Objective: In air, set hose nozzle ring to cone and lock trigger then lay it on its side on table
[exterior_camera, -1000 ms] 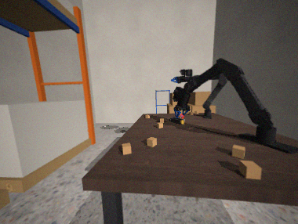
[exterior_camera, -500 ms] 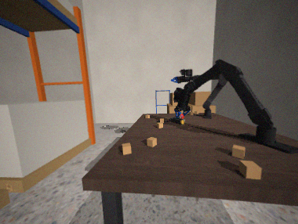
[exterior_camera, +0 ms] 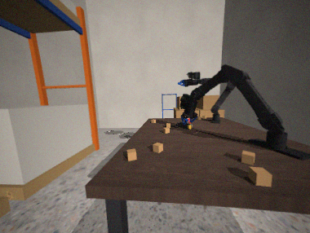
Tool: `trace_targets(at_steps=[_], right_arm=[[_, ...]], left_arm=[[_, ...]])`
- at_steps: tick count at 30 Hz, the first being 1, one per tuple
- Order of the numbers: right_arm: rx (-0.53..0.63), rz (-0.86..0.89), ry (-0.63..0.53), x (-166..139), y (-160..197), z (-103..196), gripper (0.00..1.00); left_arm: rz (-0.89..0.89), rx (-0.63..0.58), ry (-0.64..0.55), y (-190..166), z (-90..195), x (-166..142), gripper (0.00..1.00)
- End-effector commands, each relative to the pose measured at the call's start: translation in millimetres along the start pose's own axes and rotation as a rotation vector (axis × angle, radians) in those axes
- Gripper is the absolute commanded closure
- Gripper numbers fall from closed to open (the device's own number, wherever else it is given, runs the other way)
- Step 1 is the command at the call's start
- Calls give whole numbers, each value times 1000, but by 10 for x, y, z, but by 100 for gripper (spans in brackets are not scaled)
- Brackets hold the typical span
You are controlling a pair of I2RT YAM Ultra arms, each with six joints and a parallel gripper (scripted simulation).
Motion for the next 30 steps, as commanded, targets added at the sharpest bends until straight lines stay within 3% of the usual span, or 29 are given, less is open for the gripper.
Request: trace_targets(at_steps=[1, 17, 19, 20, 30], right_arm=[[6, 4, -66, 222, 13, 33, 37], [6, 4, -66, 222, 13, 33, 37], [6, 4, -66, 222, 13, 33, 37], [6, 4, -66, 222, 13, 33, 37], [6, 4, -66, 222, 13, 33, 37]], left_arm=[[-10, -1, -44, -48, -19, 120, 22], [-9, 0, -45, -45, -246, 114, 22], [-10, 3, -59, -1, -99, 151, 22], [-12, 6, -80, 4, -62, 189, 64], [-27, 1, -81, -35, -63, 195, 64]])
Point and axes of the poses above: on each arm, the point where the finger pads meet when closed, its own z axis back along the fingers, its own y axis across the jaws, x = y × z, the point moved 10 cm from there along z, back along the fingers, and after that the axes turned 1 degree about z, right-handed, at the moved point
